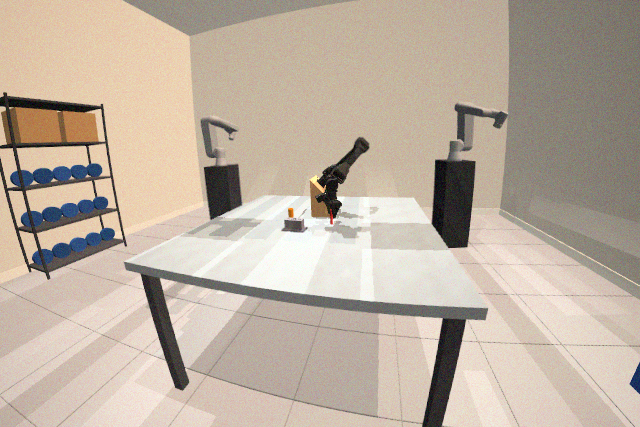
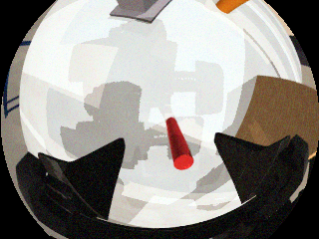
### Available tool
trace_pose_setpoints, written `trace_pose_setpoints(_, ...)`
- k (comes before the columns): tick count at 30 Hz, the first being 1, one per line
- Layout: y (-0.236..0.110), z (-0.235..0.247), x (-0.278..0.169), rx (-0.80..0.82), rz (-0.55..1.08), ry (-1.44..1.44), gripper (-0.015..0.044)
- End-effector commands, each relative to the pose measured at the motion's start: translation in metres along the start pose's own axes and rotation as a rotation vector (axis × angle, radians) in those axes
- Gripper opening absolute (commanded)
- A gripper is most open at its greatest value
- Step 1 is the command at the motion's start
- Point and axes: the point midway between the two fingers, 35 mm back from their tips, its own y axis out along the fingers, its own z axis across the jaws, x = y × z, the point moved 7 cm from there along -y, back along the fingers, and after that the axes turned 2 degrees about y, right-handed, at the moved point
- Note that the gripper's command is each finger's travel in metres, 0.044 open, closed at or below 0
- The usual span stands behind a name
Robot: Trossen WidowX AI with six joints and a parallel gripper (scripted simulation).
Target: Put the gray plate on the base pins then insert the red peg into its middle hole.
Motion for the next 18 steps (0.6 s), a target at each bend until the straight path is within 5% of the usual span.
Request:
trace_pose_setpoints(1,0.0063,-0.0042,0.0005,-0.010,0.000,0.012,0.0440)
trace_pose_setpoints(18,0.0066,-0.0043,0.0004,-0.010,0.000,0.012,0.0040)
